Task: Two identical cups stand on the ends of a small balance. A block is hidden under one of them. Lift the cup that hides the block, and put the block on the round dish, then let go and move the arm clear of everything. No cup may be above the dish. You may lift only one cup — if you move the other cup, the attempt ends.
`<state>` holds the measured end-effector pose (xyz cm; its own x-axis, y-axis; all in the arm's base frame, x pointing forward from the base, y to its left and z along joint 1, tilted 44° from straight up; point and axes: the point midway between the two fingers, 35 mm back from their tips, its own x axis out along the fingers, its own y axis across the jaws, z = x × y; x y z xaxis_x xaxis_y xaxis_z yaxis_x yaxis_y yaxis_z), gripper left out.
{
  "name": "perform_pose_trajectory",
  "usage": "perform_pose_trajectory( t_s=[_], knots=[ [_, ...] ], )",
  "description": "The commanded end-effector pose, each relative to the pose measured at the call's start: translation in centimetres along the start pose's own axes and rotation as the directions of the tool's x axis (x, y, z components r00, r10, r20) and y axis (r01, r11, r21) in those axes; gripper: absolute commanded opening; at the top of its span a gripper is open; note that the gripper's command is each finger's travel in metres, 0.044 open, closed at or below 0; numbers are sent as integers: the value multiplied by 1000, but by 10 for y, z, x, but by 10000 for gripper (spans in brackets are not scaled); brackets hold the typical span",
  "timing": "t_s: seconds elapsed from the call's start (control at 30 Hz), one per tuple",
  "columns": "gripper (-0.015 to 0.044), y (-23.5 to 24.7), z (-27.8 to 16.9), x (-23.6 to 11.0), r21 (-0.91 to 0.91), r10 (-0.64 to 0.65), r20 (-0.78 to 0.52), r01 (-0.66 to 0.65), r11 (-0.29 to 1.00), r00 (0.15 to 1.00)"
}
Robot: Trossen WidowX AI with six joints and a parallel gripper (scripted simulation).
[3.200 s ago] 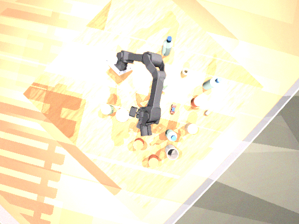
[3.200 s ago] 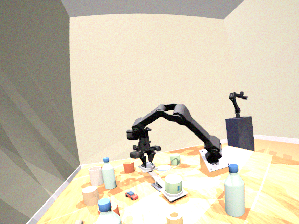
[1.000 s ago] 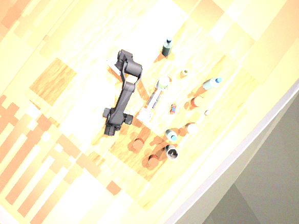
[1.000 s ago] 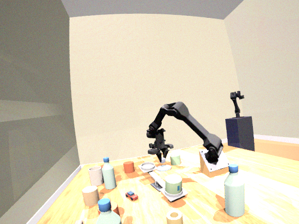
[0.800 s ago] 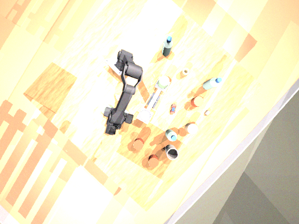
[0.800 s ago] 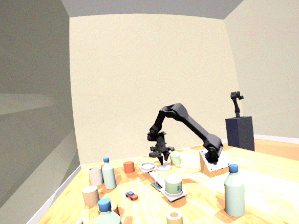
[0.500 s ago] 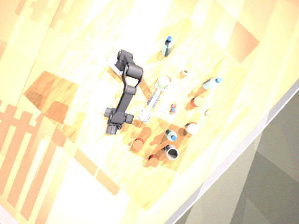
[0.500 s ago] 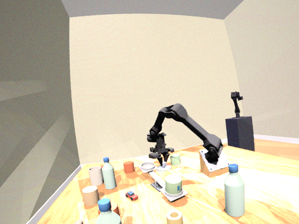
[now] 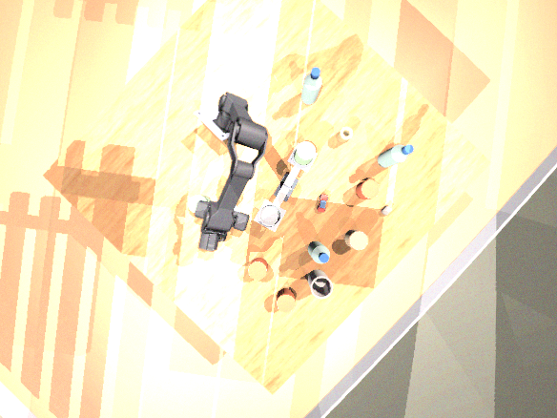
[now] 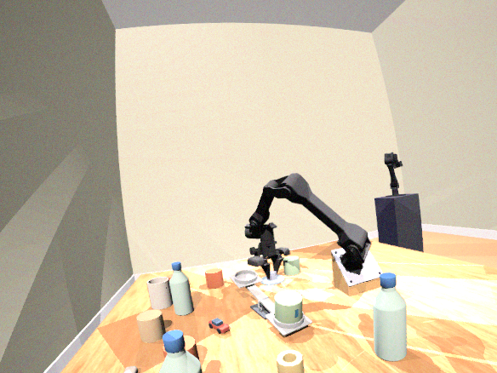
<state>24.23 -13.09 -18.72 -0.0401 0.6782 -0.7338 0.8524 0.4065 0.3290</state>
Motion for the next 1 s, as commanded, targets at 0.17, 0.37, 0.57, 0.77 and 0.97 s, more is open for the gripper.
perform_pose_trajectory(
  t_s=[0.17,0.37,0.57,0.77,0.97],
  knots=[
    [420,1,1,-1,-2,2,5,-2,1000,1000],
    [440,6,13,-21,-4,24,54,-24,1000,998],
    [440,0,2,-56,5,2,6,-2,1000,1000],
    [440,-1,1,-61,6,1,2,-1,1000,1000],
    [440,-3,-1,-104,14,6,6,-6,1000,1000]
  ],
)
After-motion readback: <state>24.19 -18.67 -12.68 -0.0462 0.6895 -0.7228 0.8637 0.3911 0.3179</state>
